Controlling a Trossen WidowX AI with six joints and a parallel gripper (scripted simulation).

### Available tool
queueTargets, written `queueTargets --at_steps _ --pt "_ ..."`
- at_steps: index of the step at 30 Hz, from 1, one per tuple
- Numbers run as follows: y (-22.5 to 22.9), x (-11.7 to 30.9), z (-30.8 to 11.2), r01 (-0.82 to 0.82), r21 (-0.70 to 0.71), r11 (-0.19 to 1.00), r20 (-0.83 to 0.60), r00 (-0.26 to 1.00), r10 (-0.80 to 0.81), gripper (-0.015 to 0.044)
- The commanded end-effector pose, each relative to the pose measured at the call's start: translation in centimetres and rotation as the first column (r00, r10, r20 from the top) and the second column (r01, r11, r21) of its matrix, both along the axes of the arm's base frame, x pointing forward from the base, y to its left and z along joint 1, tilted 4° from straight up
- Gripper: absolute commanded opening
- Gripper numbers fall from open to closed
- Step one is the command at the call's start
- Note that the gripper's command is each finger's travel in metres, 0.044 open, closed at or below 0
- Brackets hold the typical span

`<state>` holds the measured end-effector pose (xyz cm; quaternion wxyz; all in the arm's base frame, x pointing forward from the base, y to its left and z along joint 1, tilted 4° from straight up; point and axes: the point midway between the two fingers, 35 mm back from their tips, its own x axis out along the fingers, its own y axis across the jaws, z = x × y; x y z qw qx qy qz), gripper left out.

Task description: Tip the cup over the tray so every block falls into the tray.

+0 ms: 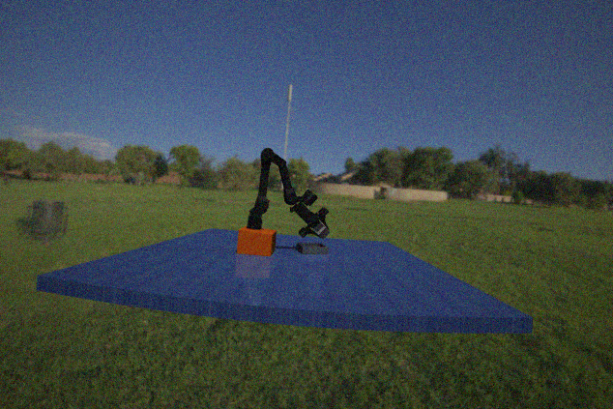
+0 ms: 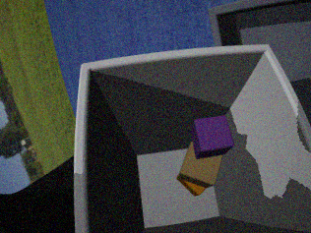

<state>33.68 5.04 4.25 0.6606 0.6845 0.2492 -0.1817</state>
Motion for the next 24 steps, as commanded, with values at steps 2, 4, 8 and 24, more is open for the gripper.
queueTargets --at_steps 2,4,8,24 --pt "-0.04 0.12 0.0 0.063 0.081 0.995 -0.006 0.998 -0.062 0.0" --pt "-0.04 0.14 -0.06 0.088 0.116 0.989 -0.013 0.996 -0.087 0.0" --pt "-0.03 0.19 -0.17 0.138 0.185 0.973 -0.03 0.99 -0.135 0.0" --pt "0.01 0.35 -0.6 0.332 0.437 0.836 -0.127 0.943 -0.308 0.0"
